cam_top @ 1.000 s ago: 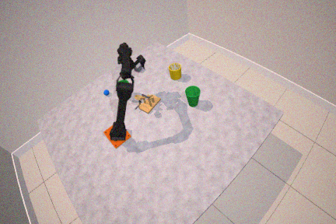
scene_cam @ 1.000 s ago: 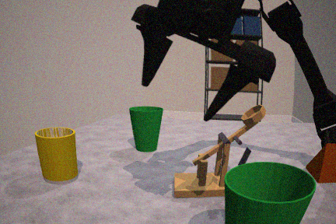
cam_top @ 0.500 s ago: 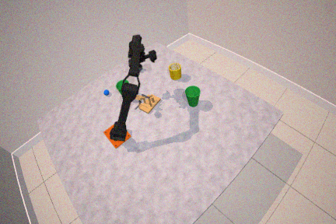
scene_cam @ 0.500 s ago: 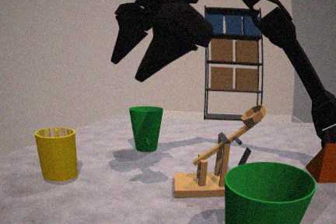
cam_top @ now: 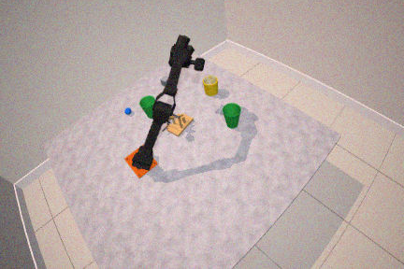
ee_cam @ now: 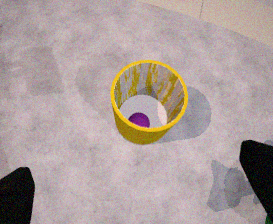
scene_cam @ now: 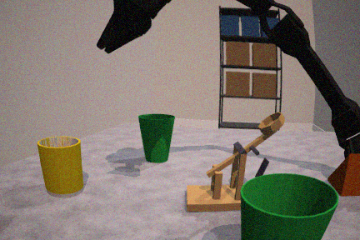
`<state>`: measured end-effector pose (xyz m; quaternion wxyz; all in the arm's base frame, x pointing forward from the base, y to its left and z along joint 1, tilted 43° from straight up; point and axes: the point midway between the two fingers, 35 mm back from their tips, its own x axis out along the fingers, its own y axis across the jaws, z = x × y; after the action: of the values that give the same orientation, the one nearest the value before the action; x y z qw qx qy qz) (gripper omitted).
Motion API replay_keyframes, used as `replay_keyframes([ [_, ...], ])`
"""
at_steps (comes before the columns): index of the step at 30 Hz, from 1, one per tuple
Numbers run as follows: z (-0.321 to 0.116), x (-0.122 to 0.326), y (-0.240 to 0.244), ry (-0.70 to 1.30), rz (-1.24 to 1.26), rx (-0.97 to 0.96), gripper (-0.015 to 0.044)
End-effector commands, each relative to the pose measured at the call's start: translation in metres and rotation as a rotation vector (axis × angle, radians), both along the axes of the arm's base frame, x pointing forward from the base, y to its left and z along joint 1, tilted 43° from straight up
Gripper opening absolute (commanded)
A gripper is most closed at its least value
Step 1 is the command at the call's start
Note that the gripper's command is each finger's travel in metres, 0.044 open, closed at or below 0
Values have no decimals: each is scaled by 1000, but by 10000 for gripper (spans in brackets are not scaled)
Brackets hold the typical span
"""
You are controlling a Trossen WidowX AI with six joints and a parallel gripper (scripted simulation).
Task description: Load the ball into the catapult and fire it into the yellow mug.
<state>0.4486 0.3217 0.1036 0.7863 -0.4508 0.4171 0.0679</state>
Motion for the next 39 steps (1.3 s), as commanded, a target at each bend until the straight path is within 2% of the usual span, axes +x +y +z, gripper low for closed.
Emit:
replay_keyframes([
  [1,19,14,0,-54,-43,88,440],
  [39,18,15,-3,-53,-47,78,440],
])
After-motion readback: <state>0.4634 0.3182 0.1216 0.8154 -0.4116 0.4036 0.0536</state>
